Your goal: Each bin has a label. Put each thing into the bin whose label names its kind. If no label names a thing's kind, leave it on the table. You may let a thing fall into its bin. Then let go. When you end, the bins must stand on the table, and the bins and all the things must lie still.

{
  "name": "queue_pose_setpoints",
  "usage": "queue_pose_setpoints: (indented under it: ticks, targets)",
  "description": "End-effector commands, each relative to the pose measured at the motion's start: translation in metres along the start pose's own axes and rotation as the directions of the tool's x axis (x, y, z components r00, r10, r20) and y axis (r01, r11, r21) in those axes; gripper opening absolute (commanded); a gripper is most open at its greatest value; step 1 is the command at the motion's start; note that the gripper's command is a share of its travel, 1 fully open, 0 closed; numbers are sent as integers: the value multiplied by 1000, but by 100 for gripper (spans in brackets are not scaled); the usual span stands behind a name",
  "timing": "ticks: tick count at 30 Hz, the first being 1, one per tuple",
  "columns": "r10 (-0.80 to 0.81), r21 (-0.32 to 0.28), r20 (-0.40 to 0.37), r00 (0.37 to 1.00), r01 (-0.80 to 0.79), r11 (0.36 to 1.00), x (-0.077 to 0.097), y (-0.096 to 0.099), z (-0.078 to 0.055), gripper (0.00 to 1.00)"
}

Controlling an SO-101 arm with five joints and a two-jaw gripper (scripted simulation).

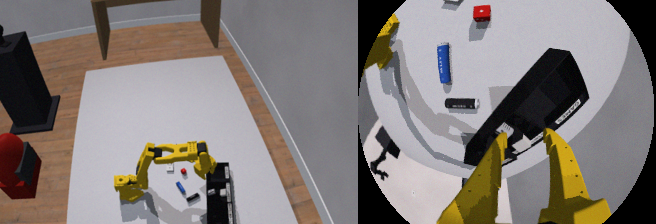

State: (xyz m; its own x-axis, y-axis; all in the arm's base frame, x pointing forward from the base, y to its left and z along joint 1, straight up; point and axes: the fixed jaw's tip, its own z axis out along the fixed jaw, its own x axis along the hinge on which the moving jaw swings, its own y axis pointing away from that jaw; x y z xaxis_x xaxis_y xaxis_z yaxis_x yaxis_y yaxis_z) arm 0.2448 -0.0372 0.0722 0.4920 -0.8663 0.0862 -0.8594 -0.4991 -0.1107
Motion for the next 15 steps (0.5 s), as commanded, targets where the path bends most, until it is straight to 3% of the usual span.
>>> queue_pose_setpoints:
  ticks: [1, 8, 15]
  targets:
    - [71, 67, -36, 997, -69, 995, -3, -7, -13, 19]
    - [295, 53, -3, 956, -294, 954, -20, -7, -12, 19]
    - [510, 27, 19, 860, -510, 860, -38, -7, -10, 20]
